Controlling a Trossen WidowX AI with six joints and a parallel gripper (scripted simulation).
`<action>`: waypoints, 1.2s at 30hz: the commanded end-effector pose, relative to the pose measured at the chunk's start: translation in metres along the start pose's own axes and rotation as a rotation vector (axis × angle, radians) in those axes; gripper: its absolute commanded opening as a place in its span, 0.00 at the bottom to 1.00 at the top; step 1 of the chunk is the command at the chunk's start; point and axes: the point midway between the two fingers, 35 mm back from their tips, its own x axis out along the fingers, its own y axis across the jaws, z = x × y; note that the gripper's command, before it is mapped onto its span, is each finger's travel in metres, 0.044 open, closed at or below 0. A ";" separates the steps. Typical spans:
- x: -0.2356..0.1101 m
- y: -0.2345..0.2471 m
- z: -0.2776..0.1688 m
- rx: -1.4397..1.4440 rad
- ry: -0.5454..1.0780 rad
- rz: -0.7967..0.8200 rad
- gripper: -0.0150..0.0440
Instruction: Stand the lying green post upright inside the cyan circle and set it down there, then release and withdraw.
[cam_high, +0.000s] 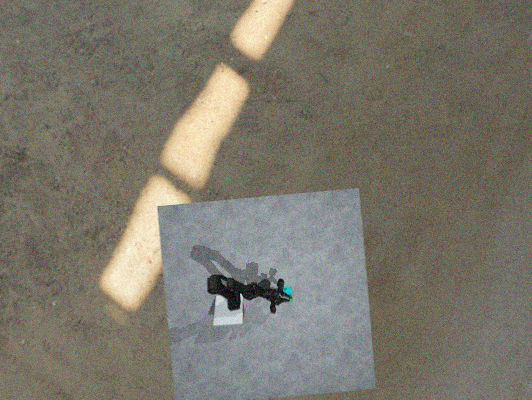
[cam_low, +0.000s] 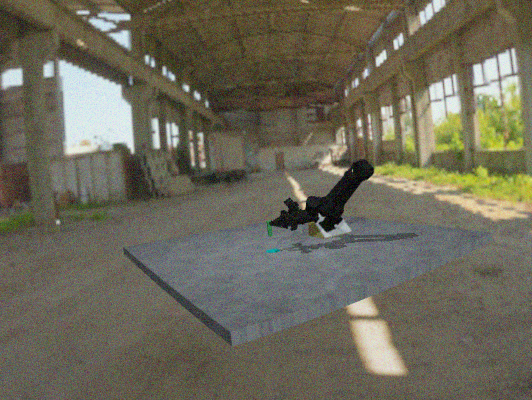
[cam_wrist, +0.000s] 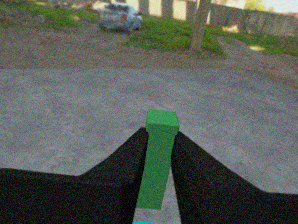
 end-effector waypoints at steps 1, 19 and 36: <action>0.000 -0.003 -0.011 0.000 0.004 -0.008 0.29; -0.005 -0.006 -0.047 -0.001 0.002 -0.005 0.29; -0.001 -0.006 -0.067 0.000 0.004 0.000 0.29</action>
